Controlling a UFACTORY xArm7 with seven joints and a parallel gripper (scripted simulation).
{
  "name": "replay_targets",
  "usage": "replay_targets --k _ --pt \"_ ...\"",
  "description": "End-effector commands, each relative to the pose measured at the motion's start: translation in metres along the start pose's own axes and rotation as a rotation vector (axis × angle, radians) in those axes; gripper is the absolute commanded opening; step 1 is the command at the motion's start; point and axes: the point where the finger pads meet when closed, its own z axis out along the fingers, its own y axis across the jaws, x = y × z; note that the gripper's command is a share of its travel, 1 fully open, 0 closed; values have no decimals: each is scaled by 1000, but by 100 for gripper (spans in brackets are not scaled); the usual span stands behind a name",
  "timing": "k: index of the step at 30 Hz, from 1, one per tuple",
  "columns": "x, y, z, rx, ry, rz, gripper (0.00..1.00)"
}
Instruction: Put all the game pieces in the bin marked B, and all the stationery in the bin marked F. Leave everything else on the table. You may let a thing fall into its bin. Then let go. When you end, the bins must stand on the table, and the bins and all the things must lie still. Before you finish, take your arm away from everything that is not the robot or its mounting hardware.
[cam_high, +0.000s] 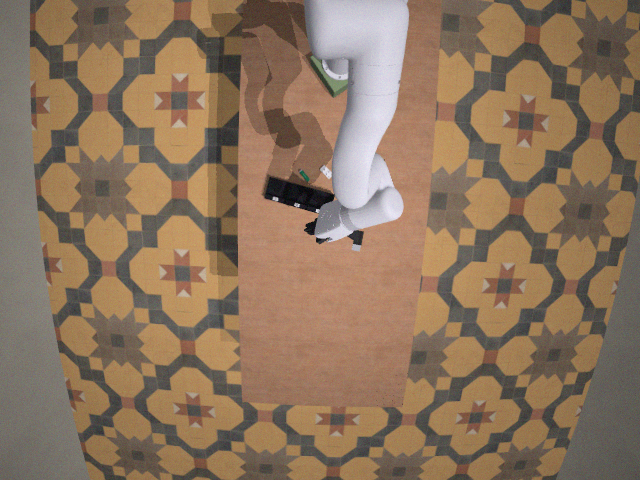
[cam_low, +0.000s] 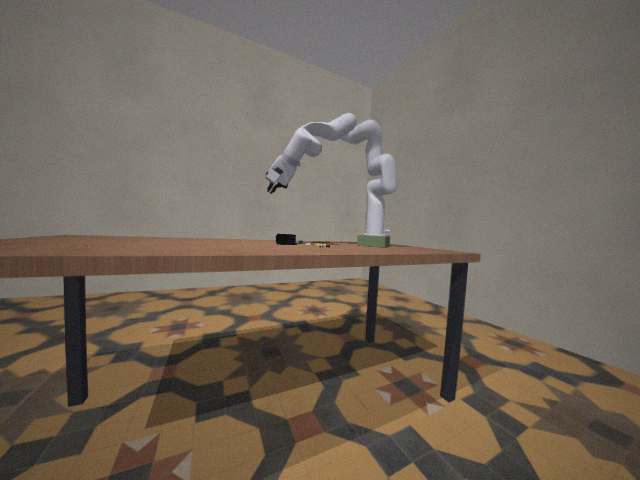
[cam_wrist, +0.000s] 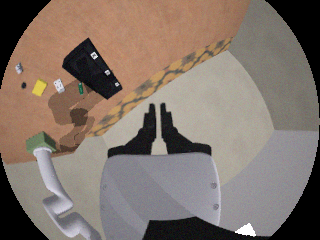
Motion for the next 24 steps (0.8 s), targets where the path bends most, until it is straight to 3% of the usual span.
replay_targets --k 1,7,9,16,19,24 --pt "-7 -15 -4 55 25 93 7" --pt "-14 -43 -10 157 55 250 7" --pt "-14 -43 -10 161 56 255 7" --pt "-19 -79 -19 296 85 457 7" --pt "-19 -79 -19 296 85 457 7" --pt "-21 -104 -28 393 99 598 7"
